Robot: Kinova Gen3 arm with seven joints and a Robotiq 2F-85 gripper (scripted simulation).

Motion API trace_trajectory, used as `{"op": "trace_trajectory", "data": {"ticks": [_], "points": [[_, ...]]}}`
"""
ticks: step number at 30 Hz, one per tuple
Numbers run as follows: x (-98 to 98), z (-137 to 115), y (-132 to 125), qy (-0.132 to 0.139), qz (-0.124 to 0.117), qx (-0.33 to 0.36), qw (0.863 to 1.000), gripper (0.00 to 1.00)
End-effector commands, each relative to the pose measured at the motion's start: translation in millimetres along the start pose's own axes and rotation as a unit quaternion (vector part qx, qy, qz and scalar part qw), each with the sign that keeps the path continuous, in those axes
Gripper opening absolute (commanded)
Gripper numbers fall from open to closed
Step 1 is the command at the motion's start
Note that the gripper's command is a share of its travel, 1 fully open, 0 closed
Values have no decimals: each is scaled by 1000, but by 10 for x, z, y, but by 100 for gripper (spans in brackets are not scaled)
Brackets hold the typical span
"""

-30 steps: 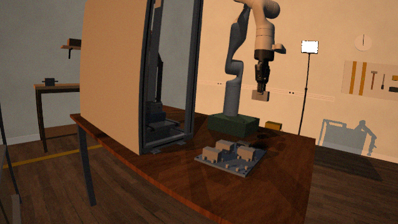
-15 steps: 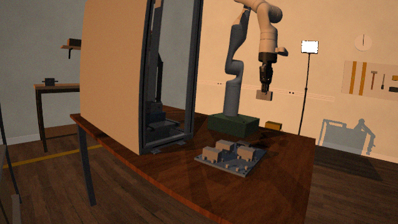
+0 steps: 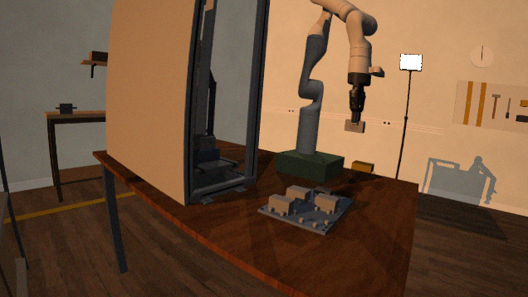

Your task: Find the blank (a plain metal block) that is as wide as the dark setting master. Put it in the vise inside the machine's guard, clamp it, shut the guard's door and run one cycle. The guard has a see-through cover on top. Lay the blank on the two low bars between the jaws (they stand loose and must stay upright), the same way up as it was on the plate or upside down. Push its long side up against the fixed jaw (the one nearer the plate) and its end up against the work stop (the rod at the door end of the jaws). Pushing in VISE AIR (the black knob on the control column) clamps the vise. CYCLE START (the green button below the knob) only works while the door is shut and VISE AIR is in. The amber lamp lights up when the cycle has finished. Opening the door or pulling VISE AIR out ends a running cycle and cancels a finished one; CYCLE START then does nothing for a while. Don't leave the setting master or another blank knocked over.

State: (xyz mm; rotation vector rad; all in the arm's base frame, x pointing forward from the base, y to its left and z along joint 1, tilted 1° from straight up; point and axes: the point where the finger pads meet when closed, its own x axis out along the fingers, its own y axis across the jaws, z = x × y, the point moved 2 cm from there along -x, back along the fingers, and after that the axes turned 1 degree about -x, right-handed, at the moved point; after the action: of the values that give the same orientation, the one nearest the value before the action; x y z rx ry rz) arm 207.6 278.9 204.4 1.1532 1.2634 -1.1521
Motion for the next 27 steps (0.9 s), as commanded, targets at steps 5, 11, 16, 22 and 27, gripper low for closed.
{"op": "trace_trajectory", "data": {"ticks": [5,11,16,22,27], "points": [[-7,-6,-9,0,1,0,1000,10],[-7,-12,-104,0,1,0,1000,10],[-7,-13,-128,0,1,0,1000,10],[-7,-13,-128,0,1,0,1000,10],[-7,-13,-128,1,1,69,998,10]]}}
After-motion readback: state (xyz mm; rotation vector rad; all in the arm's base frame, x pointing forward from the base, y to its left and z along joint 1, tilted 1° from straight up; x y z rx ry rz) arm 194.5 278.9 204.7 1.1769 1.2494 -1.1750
